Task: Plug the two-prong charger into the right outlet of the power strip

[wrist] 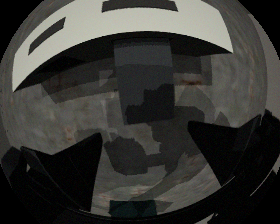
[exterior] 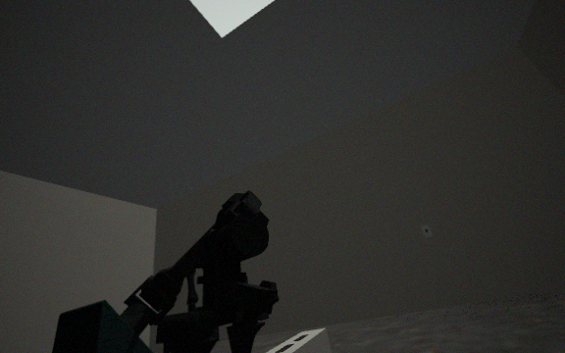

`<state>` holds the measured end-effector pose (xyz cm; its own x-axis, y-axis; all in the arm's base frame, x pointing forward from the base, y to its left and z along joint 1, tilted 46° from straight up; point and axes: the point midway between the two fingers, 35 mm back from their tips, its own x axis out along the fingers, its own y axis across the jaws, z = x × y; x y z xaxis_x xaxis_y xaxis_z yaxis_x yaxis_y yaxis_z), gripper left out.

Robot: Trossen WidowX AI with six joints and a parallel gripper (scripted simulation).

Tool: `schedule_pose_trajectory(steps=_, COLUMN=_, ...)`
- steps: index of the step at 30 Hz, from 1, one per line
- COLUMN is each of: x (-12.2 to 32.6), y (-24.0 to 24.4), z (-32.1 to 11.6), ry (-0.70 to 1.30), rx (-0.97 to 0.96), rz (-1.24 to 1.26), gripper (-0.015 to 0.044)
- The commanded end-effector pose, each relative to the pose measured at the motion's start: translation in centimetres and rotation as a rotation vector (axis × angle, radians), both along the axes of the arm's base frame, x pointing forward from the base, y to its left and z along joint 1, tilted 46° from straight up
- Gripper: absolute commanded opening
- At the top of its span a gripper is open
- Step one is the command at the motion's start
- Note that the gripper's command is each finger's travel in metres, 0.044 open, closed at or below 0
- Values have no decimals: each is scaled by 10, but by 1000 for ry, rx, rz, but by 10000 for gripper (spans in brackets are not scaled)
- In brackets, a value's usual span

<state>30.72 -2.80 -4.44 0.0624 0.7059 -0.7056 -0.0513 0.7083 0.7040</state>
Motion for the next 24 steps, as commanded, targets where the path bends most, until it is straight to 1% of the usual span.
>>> schedule_pose_trajectory(steps=1, x=-6, y=0, z=0, ry=-3, rx=-4, rz=2, gripper=440)
schedule_pose_trajectory(steps=13, x=-19, y=1, z=-2, ry=-2, rx=-4, rz=2, gripper=440)
schedule_pose_trajectory(steps=15, x=-15, y=0, z=-1, ry=-9, rx=1, rz=-12, gripper=440)
schedule_pose_trajectory(steps=17, x=-10, y=-11, z=7, ry=-89, rx=4, rz=-106, gripper=440)
schedule_pose_trajectory(steps=22, x=-7, y=-51, z=48, ry=-387, rx=25, rz=-393, gripper=440)
schedule_pose_trajectory(steps=24, x=-8, y=-56, z=54, ry=-428, rx=29, rz=-425, gripper=440)
